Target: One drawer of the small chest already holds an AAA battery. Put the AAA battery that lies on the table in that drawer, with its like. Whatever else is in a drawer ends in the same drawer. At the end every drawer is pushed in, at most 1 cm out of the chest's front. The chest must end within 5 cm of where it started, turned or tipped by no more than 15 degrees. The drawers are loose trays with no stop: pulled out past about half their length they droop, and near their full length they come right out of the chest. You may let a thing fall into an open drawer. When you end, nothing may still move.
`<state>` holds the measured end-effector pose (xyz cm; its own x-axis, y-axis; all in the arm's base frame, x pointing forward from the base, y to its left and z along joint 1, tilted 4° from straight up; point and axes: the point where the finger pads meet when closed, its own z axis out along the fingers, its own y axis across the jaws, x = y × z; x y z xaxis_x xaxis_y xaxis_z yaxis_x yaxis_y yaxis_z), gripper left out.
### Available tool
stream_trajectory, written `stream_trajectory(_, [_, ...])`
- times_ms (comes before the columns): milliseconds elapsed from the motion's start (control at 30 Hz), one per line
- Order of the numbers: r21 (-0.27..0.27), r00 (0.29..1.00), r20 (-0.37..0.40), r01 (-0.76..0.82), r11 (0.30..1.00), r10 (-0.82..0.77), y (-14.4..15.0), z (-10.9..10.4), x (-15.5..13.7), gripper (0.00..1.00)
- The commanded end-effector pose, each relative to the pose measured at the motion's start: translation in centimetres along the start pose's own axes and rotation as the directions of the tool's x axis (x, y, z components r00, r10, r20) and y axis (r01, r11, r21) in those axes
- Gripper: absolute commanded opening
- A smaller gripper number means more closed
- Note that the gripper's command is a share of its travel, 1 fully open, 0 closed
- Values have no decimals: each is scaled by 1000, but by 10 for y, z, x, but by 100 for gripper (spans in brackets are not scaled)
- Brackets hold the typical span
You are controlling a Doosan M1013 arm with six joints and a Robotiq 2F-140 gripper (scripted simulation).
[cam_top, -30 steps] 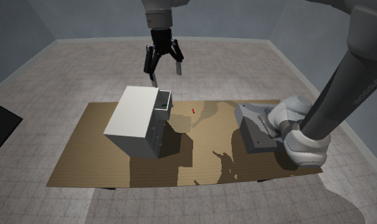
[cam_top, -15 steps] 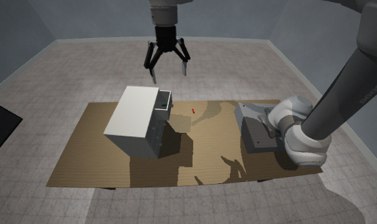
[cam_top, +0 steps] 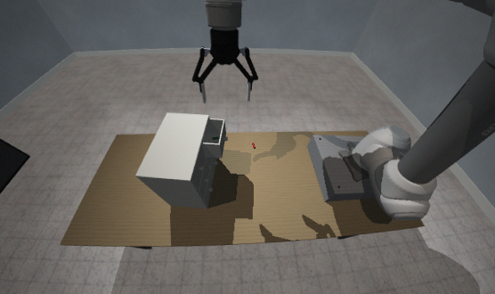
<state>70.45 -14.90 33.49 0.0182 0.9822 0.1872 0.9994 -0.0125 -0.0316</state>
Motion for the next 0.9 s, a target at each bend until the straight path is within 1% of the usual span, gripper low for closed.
stream_trajectory(0, [-7, 995, 13, -100, 995, 100, -3, -3, 1, 100])
stream_trajectory(233, [-27, 951, 29, -307, 951, 308, -10, -11, 4, 100])
stream_trajectory(467, [-50, 864, 41, -500, 865, 502, -17, -18, 7, 100])
stream_trajectory(533, [-50, 864, 41, -500, 865, 502, -17, -18, 7, 100])
stream_trajectory(700, [-68, 779, 46, -622, 780, 625, -22, -24, 9, 100])
stream_trajectory(867, [-85, 680, 48, -727, 681, 732, -27, -29, 11, 100])
